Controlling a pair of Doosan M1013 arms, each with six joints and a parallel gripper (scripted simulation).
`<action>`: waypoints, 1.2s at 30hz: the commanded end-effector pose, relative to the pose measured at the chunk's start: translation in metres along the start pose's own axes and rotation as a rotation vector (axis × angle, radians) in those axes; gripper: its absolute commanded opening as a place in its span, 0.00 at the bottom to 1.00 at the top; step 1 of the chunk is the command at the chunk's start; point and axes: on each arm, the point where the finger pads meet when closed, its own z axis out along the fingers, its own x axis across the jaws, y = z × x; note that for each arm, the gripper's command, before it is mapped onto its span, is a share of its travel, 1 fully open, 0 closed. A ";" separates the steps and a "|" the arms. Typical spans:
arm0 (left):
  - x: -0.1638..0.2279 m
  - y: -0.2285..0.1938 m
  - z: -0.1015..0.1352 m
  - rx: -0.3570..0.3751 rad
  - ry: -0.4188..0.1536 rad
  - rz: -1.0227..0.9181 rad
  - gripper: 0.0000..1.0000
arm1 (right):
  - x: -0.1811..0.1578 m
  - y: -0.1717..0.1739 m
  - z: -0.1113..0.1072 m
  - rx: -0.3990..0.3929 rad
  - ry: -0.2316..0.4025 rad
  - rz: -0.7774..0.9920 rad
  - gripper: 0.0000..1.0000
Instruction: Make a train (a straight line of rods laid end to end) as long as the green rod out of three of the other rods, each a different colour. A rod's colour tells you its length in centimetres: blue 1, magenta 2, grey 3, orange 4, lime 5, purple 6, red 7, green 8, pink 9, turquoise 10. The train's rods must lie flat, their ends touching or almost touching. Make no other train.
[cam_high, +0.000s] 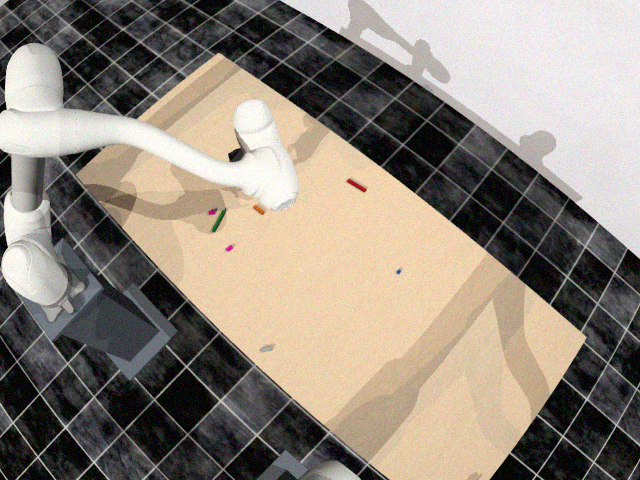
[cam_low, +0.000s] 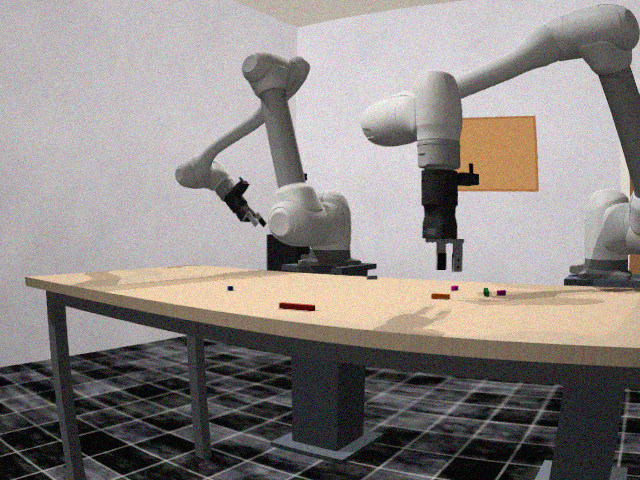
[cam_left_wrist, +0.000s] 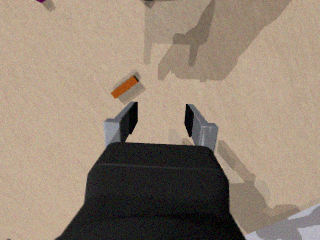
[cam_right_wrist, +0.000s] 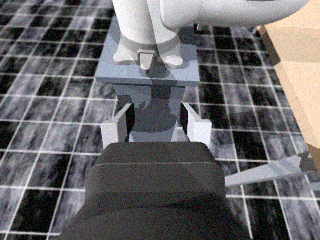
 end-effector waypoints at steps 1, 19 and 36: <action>0.001 0.011 0.001 0.009 -0.013 0.127 1.00 | 0.002 0.000 0.000 -0.007 0.011 -0.001 1.00; 0.002 0.015 0.001 0.010 -0.010 0.183 1.00 | 0.002 0.000 0.000 -0.007 0.011 -0.001 1.00; 0.002 0.015 0.001 0.010 -0.010 0.183 1.00 | 0.002 0.000 0.000 -0.007 0.011 -0.001 1.00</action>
